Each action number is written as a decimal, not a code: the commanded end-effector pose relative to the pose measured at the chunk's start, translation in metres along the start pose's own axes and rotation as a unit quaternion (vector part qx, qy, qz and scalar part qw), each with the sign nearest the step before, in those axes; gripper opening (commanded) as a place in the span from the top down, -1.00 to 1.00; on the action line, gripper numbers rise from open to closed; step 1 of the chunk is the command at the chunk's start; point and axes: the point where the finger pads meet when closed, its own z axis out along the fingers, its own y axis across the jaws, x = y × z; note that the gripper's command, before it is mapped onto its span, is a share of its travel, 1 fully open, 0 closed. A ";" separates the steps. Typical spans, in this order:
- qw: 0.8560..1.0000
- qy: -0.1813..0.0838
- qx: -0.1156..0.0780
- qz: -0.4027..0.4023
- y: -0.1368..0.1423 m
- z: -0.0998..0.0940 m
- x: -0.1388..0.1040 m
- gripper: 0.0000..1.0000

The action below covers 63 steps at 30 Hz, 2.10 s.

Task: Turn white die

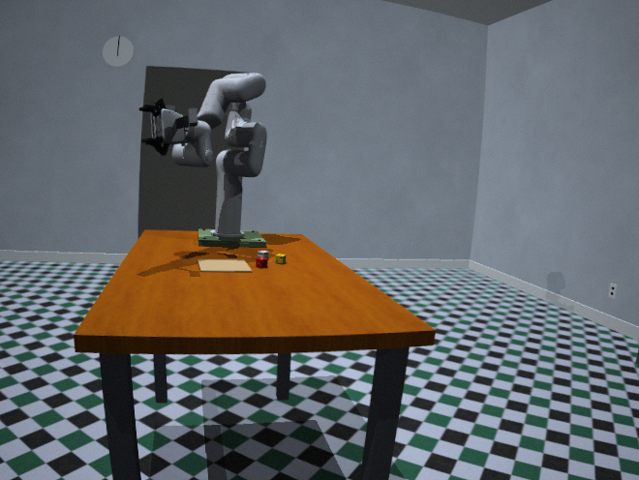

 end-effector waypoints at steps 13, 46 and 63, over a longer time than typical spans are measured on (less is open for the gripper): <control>1.000 0.000 -0.001 0.000 0.001 0.000 0.000 -1.00; 0.903 0.161 0.261 -0.300 -0.139 0.018 0.122 -1.00; 0.735 0.317 0.361 -0.478 -0.214 -0.034 0.189 -1.00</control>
